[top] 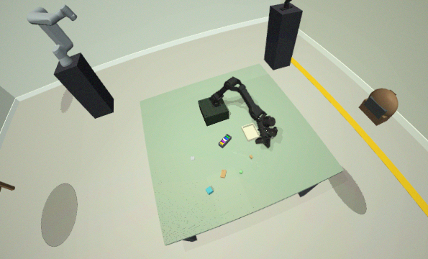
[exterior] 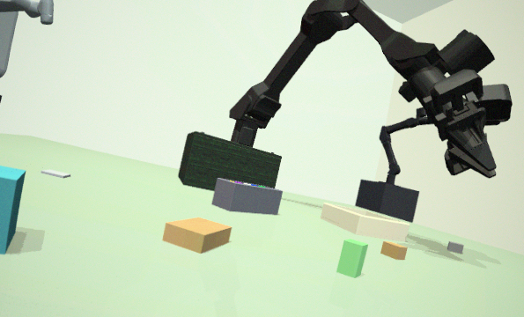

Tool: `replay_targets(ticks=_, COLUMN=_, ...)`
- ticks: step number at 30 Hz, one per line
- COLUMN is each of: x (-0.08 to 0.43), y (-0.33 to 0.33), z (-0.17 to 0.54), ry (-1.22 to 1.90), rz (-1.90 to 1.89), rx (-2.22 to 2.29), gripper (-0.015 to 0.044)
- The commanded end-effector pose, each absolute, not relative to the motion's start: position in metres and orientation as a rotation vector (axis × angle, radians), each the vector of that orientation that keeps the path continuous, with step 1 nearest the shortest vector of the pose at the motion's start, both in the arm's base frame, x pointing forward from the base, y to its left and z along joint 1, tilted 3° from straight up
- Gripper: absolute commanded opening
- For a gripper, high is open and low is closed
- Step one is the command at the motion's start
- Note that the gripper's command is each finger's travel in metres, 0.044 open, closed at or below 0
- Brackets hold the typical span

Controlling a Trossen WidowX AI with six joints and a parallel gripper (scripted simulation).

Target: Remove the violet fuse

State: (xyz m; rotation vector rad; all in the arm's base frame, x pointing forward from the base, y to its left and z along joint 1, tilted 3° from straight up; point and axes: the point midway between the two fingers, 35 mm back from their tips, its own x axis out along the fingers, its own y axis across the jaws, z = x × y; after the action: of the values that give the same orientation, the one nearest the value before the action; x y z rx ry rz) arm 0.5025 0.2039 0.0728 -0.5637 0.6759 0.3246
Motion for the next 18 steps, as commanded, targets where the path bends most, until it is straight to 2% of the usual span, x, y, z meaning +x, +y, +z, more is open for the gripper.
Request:
replay_targets(ticks=1, x=0.49, y=0.139, z=0.057, ry=0.828, rz=0.318, rx=-0.602, gripper=0.0064)
replay_targets(ticks=6, x=0.459, y=0.067, z=0.036, ry=1.031, rz=0.313, rx=-0.598, gripper=0.0064)
replay_targets(ticks=15, x=0.412, y=0.007, z=0.021, ry=1.237, rz=0.318, rx=-0.538, gripper=0.0064)
replay_targets(ticks=18, x=0.38, y=-0.022, z=0.014, ry=1.339, rz=0.357, rx=-0.498, gripper=0.0064)
